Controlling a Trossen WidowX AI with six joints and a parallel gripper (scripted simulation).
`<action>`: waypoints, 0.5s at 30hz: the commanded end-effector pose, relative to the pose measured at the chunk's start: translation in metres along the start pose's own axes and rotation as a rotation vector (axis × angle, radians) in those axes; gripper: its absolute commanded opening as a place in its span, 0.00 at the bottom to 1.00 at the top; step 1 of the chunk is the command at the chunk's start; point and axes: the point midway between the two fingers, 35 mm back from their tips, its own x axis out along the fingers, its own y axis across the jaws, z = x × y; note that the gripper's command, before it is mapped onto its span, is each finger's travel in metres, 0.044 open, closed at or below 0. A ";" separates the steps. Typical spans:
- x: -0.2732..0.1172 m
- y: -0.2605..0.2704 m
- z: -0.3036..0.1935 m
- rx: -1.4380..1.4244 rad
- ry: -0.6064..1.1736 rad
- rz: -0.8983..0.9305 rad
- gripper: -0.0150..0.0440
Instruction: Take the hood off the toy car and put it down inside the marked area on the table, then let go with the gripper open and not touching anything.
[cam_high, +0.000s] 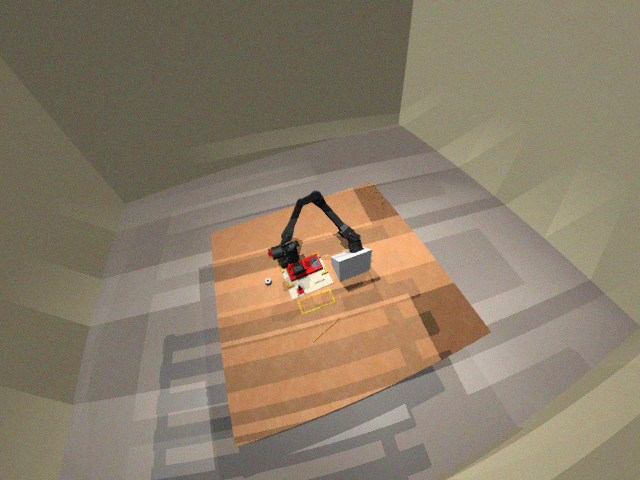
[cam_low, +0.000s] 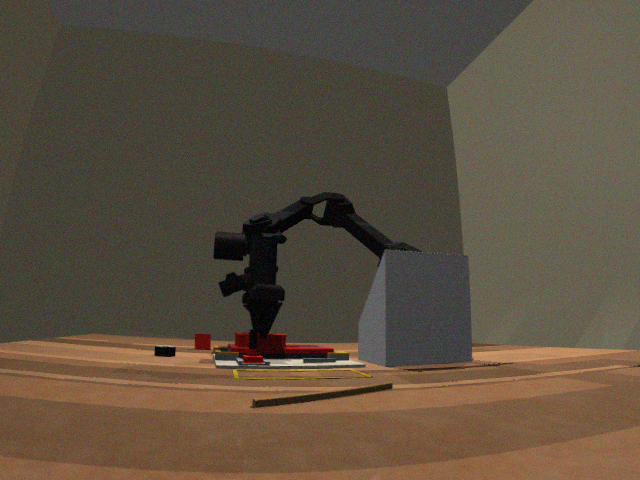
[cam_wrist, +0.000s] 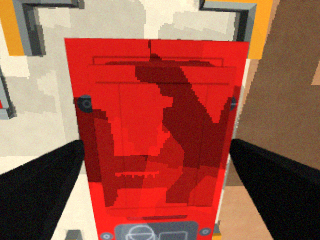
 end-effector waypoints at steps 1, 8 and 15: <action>0.003 -0.001 0.000 -0.007 0.002 -0.006 1.00; 0.006 -0.001 -0.001 -0.007 0.002 -0.007 1.00; 0.006 0.000 0.000 0.000 0.000 0.000 0.91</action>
